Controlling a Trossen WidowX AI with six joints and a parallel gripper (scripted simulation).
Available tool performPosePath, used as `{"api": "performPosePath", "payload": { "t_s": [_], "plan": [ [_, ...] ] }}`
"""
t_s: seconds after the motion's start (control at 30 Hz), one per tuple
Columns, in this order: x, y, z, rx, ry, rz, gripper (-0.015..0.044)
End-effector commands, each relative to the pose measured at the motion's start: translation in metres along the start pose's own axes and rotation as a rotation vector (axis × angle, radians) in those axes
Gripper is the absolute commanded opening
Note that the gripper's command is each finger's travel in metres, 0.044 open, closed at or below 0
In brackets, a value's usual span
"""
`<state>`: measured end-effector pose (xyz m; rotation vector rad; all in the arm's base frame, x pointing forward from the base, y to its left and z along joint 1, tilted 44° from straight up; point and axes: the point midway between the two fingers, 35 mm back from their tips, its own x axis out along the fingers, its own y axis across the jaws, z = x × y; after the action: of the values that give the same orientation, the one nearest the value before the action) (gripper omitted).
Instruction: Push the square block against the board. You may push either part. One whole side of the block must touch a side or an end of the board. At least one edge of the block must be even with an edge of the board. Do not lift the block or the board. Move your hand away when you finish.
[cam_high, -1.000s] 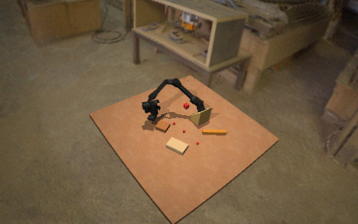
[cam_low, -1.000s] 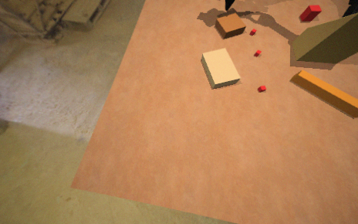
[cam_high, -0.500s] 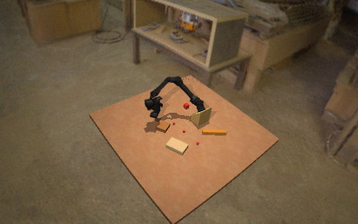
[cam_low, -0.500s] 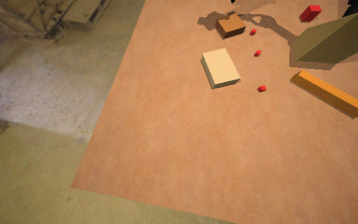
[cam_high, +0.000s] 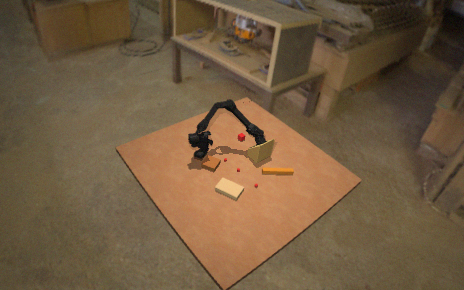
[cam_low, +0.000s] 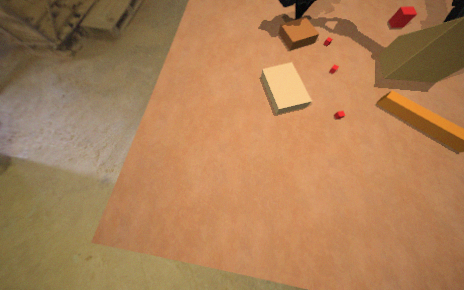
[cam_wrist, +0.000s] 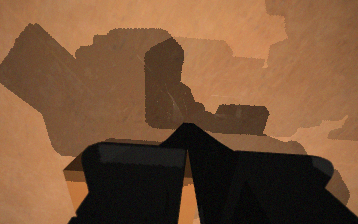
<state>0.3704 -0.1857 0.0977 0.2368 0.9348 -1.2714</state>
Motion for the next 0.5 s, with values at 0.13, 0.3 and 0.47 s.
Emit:
{"api": "performPosePath", "payload": {
  "t_s": [0.13,0.3,0.47],
  "plan": [
    [0.001,0.003,-0.011,0.009,0.003,0.008,0.0000],
    [0.001,0.004,-0.018,0.008,0.003,0.008,0.0000],
    [0.001,0.005,-0.026,0.008,0.004,0.008,0.0000]
  ]
}}
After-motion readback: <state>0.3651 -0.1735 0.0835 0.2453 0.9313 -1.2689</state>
